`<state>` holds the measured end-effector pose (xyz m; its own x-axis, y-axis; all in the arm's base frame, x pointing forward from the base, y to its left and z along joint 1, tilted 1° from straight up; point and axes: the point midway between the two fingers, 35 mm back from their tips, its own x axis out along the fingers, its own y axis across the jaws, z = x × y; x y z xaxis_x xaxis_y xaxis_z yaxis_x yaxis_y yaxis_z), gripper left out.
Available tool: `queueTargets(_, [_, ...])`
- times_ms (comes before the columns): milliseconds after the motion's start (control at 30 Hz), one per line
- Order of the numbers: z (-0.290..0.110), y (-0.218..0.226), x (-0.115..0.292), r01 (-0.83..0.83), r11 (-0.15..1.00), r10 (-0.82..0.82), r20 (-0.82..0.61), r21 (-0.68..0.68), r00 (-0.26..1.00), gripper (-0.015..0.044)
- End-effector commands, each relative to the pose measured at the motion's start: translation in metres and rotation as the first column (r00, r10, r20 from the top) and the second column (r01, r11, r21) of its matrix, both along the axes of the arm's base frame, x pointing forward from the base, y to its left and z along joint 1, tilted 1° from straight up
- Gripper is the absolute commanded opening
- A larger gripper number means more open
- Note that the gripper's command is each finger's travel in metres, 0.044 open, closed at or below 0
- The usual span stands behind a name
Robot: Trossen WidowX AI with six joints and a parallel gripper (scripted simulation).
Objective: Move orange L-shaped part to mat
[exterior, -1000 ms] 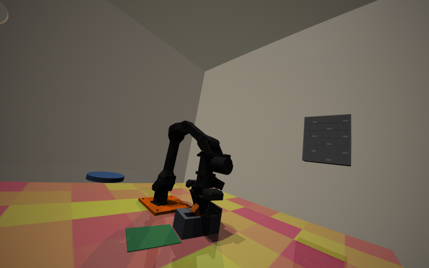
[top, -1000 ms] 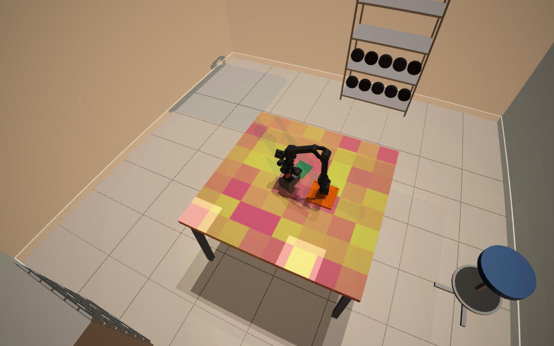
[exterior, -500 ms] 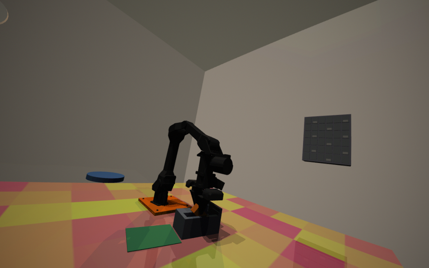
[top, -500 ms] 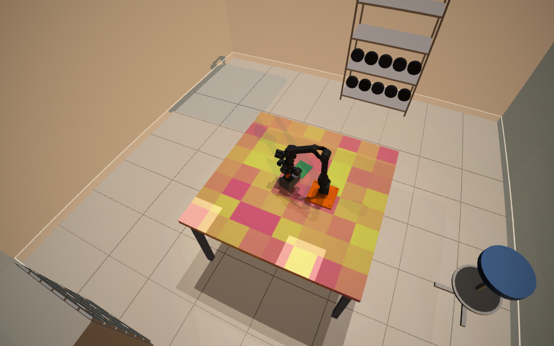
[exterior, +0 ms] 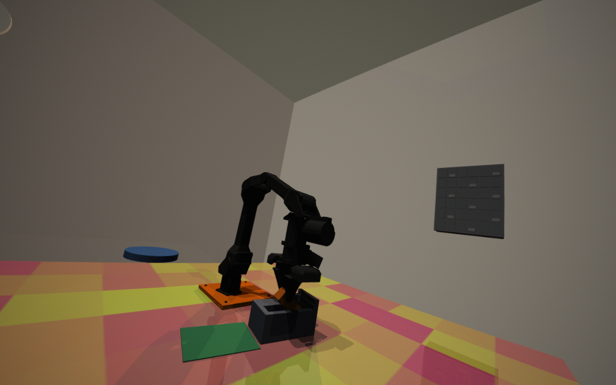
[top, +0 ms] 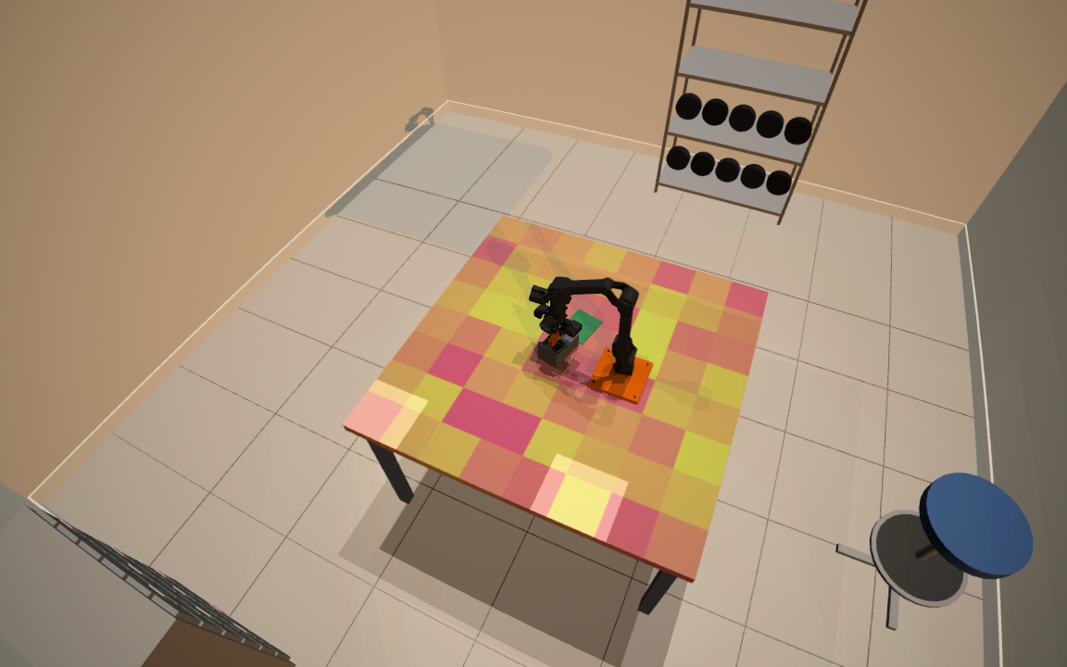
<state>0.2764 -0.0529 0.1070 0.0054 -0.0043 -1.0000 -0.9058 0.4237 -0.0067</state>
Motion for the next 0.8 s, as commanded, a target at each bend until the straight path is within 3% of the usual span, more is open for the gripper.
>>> queueTargets(0, [0.008, -0.001, 0.001, -0.003, 1.000, 0.003, 0.006, -0.004, 1.000, 0.0000])
queueTargets(767, [0.044, 0.000, 0.001, -0.004, 1.000, 0.004, 0.005, -0.004, 1.000, 0.0000])
